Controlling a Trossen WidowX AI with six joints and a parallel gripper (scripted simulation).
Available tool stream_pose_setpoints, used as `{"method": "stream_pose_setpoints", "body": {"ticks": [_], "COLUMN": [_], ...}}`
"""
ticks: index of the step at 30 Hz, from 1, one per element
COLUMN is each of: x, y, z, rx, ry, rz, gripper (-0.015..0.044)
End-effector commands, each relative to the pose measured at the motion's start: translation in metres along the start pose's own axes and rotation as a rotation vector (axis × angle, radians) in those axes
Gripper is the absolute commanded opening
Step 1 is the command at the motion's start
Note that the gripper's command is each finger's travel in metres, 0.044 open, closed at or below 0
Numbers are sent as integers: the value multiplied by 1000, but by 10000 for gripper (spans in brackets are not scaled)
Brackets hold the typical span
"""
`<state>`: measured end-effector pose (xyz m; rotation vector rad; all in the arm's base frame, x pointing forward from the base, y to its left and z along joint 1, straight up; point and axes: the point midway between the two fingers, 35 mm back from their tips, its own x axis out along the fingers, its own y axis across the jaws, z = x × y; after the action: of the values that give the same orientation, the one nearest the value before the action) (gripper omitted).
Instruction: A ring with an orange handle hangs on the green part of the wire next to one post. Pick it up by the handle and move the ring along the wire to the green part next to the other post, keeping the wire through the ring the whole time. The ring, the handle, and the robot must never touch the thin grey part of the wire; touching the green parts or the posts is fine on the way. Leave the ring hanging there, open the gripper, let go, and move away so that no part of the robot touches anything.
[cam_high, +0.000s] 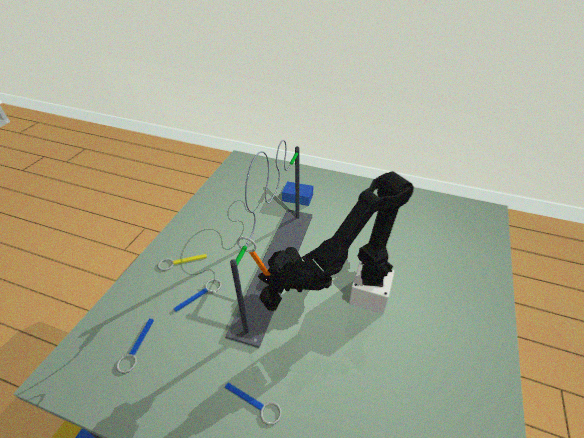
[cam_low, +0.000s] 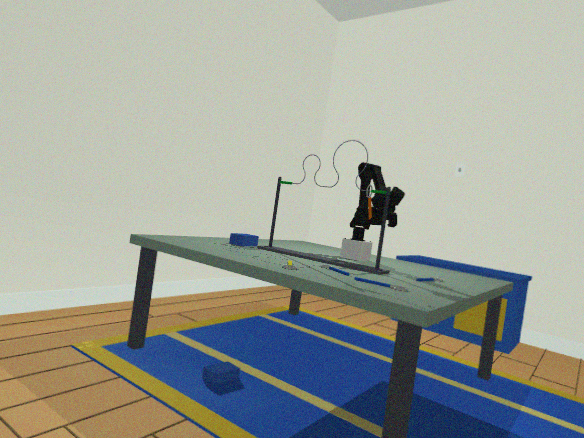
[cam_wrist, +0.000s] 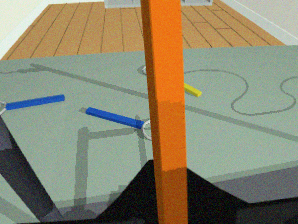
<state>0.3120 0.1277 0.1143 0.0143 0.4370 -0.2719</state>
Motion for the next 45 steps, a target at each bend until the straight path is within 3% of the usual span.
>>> {"method": "stream_pose_setpoints", "body": {"ticks": [1,45], "x": [0,4], "y": [6,28], "z": [1,-14], "rx": [6,8], "ry": [-3,-5], "rz": [-3,-2], "gripper": [-150,-150]}}
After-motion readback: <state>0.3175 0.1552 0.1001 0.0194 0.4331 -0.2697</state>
